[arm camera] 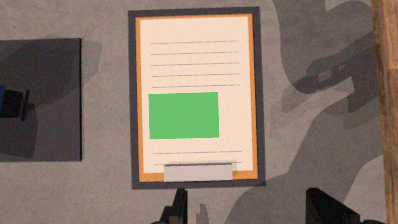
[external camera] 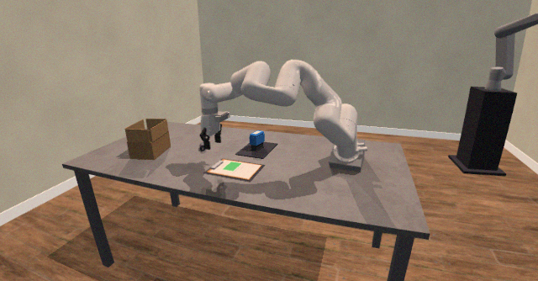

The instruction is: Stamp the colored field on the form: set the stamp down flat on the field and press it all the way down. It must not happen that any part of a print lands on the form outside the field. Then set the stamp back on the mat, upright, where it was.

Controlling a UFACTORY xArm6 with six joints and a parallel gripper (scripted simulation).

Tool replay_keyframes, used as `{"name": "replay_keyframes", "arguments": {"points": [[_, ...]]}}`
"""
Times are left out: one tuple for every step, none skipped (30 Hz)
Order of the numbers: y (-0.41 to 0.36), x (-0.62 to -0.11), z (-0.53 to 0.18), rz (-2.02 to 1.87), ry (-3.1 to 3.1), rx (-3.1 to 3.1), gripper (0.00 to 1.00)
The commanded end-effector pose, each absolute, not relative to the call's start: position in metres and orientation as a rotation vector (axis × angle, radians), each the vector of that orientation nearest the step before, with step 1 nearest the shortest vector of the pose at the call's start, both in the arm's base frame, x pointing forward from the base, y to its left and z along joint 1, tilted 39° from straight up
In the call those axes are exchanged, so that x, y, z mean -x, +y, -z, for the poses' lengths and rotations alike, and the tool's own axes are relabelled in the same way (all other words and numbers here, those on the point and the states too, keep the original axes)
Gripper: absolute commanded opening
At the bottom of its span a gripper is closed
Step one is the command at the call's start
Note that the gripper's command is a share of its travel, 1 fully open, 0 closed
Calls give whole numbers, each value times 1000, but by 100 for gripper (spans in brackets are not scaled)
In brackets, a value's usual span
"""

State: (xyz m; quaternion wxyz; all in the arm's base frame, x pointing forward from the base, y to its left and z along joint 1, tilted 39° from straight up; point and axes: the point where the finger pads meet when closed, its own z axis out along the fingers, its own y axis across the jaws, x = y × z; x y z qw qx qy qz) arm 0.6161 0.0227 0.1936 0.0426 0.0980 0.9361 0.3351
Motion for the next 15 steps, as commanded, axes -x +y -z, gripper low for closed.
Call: {"name": "replay_keyframes", "arguments": {"points": [[19, -617, -198, -1035, 2868, -408, 100], [18, -617, -200, -1041, 2871, -463, 100], [17, -617, -201, -1048, 2873, -527, 100], [16, -616, -203, -1055, 2874, -602, 100], [14, -616, -205, -1062, 2873, -685, 100], [12, -616, -207, -1069, 2870, -778, 100], [11, -615, -209, -1076, 2863, -879, 100], [11, -615, -209, -1076, 2863, -879, 100], [11, -615, -209, -1076, 2863, -879, 100], [9, -615, -212, -1082, 2852, -987, 100], [6, -615, -215, -1086, 2836, -1102, 100], [4, -614, -217, -1090, 2816, -1222, 100], [2, -614, -220, -1091, 2790, -1345, 100], [0, -613, -223, -1093, 2770, -1422, 100], [-3, -612, -226, -1093, 2745, -1508, 100]]}}
